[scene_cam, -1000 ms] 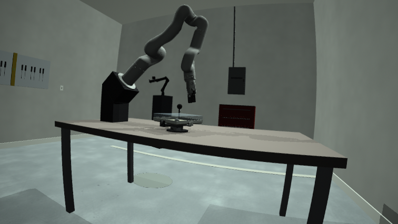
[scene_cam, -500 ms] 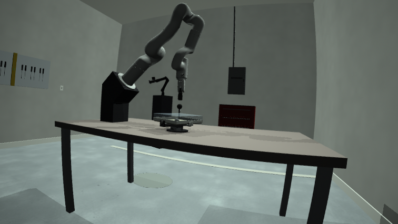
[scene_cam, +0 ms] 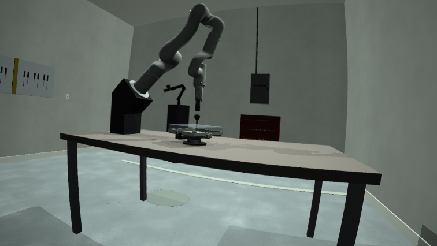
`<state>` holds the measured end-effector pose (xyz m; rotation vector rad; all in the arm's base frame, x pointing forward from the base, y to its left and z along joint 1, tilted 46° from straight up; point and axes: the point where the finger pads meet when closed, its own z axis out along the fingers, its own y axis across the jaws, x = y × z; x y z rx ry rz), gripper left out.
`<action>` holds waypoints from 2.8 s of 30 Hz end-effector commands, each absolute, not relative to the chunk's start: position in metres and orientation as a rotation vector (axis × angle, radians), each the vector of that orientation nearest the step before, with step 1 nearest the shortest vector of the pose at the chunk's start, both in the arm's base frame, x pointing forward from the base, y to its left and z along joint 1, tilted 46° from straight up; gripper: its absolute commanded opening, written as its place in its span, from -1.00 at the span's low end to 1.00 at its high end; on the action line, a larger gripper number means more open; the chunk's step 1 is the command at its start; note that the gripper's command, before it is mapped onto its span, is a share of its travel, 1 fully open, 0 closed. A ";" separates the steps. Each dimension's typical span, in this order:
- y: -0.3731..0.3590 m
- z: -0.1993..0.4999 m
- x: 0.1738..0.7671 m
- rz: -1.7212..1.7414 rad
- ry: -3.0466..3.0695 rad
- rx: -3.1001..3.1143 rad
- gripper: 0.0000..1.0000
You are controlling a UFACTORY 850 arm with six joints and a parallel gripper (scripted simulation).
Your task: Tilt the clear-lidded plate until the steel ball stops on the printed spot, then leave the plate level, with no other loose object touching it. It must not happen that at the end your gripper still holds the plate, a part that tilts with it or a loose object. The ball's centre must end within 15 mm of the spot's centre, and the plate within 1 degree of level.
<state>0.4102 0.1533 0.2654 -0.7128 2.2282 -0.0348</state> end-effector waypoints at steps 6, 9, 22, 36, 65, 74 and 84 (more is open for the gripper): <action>0.153 0.266 0.410 -0.035 2.228 -0.713 0.22; 0.153 0.266 0.410 -0.035 2.228 -0.713 0.22; 0.153 0.266 0.410 -0.035 2.228 -0.713 0.22; 0.154 0.264 0.412 -0.035 2.228 -0.713 0.22; 0.158 0.251 0.425 -0.035 2.228 -0.713 0.22; 0.159 0.249 0.428 -0.035 2.228 -0.713 0.22; 0.159 0.247 0.429 -0.035 2.228 -0.713 0.22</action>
